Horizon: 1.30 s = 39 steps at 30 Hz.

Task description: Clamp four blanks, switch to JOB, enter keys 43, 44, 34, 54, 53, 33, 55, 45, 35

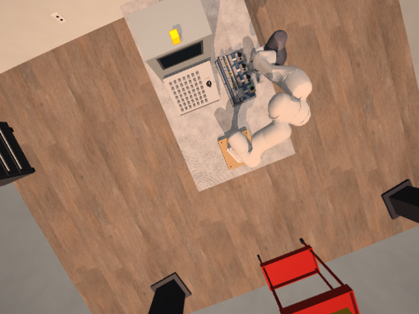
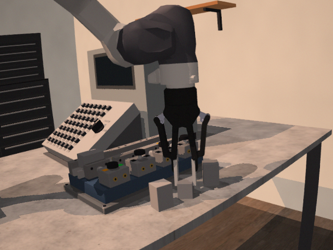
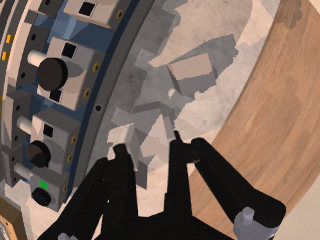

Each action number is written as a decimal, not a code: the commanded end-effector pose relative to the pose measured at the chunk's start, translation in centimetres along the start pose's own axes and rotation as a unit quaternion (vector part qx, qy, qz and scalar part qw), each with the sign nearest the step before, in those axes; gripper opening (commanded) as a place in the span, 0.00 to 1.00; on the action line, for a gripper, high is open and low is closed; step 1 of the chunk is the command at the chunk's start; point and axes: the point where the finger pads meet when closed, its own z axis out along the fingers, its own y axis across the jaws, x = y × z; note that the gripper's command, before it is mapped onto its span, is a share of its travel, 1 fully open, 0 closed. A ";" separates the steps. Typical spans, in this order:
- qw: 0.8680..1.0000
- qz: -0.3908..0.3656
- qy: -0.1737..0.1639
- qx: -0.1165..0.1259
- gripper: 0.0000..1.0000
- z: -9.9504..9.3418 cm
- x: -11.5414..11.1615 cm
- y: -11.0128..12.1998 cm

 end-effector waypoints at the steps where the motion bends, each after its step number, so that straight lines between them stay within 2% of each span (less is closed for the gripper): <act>1: 1.000 0.003 0.000 -0.002 0.00 0.0 0.0 0.1; 25: 1.000 0.003 0.000 -0.002 0.00 -0.3 0.0 0.1; 32: 1.000 0.003 0.000 -0.002 0.00 -1.4 0.0 0.1; 39: 1.000 0.003 0.000 -0.002 0.00 -4.6 0.0 0.1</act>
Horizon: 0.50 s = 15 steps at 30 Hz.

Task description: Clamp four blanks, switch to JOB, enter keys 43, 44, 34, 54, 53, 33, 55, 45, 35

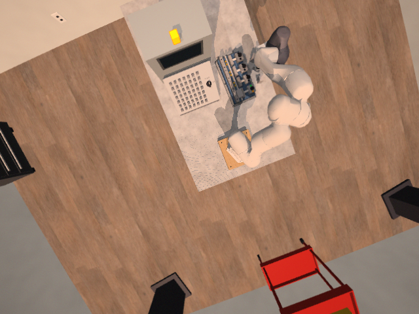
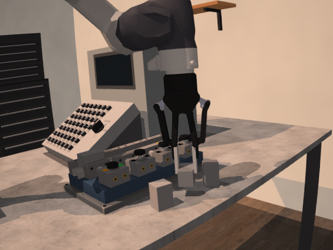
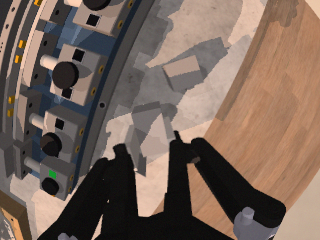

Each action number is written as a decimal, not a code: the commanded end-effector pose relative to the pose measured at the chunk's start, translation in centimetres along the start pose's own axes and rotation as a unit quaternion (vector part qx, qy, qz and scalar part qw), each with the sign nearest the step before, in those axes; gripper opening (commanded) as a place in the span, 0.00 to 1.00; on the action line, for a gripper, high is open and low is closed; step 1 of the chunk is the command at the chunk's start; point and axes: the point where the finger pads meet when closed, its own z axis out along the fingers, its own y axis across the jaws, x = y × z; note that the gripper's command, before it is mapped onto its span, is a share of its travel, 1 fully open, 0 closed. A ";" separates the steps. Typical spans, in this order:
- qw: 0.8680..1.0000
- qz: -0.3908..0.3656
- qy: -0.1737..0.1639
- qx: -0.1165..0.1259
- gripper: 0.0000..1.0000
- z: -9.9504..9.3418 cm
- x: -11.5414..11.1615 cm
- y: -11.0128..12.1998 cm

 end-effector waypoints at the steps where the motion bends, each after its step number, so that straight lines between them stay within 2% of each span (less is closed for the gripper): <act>1: 1.000 -0.005 -0.001 0.003 0.00 -2.1 -0.1 -0.2; 8: 1.000 -0.005 -0.001 0.003 0.00 -6.8 0.0 -0.1; 10: 1.000 -0.005 -0.001 0.003 0.00 -6.8 0.0 -0.1; 15: 1.000 -0.005 -0.001 0.003 0.00 -10.0 0.0 -0.1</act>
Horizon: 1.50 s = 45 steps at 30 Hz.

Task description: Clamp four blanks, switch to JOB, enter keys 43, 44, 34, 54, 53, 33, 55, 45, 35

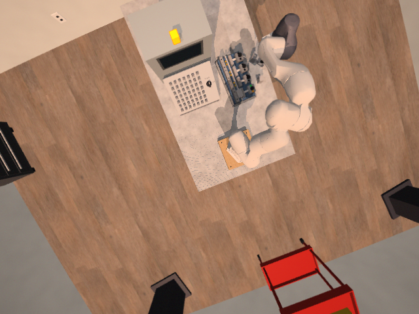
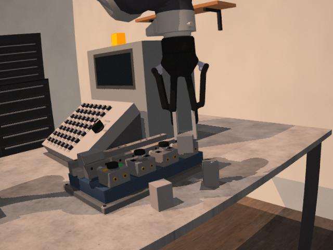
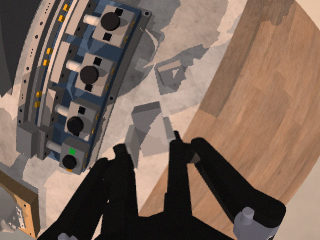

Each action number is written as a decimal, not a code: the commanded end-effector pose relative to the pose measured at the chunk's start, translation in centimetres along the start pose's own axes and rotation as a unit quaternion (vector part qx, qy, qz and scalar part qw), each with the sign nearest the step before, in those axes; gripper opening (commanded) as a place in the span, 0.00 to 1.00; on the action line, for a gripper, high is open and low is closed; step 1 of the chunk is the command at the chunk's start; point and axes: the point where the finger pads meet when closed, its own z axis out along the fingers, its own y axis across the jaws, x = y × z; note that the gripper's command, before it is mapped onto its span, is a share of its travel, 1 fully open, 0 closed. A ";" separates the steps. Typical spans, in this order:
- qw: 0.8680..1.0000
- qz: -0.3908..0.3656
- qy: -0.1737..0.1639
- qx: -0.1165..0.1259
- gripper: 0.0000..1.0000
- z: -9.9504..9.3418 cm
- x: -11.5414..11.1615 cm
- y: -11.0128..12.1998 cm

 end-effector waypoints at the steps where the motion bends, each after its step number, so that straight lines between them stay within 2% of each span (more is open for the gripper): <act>1: 1.000 -0.011 -0.002 0.009 0.00 -2.2 -0.2 -0.5; 8: 1.000 -0.011 -0.002 0.009 0.00 -4.7 -0.2 -0.4; 20: 1.000 -0.010 -0.002 0.009 0.00 -5.2 -0.1 -0.5; 29: 1.000 0.006 0.004 0.010 0.00 -6.5 1.5 -2.2; 33: 1.000 0.027 0.009 0.012 0.00 -7.8 3.3 -4.4; 38: 0.997 0.069 0.014 0.016 0.00 -9.0 5.9 -8.2; 44: 0.990 0.140 0.012 0.020 0.00 -9.1 8.3 -13.2; 45: 0.990 0.140 0.012 0.020 0.00 -9.1 8.3 -13.2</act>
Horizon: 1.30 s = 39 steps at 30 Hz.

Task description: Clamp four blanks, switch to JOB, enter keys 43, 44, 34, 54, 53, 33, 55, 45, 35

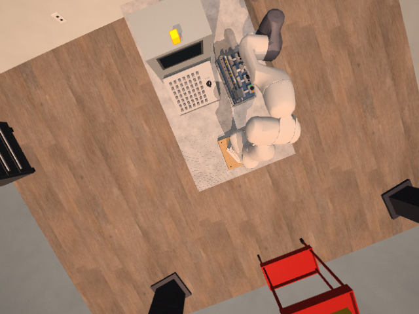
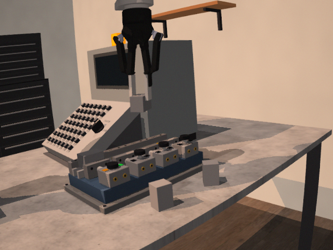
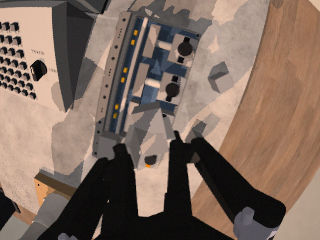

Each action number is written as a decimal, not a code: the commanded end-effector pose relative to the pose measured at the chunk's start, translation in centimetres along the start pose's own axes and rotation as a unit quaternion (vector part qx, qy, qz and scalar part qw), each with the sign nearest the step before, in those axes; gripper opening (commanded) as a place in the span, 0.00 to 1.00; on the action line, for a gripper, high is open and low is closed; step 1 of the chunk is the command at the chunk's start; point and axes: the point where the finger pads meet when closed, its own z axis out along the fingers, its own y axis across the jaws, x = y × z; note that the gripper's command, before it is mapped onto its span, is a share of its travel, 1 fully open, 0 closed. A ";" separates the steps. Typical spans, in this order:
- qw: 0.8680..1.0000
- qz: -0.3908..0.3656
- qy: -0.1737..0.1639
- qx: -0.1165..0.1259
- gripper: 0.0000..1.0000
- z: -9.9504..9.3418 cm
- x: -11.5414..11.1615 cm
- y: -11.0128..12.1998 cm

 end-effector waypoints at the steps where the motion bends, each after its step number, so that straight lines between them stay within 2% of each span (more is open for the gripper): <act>1: 0.997 0.076 0.017 -0.005 0.00 -0.2 0.8 -1.6; 7: 0.988 0.155 0.012 -0.006 0.00 1.4 1.1 -5.5; 14: 0.975 0.224 0.007 -0.013 0.00 3.3 0.4 -7.7; 22: 0.969 0.245 0.006 -0.016 0.00 3.8 0.1 -8.2; 39: 0.969 0.246 0.006 -0.016 0.00 3.9 0.1 -8.2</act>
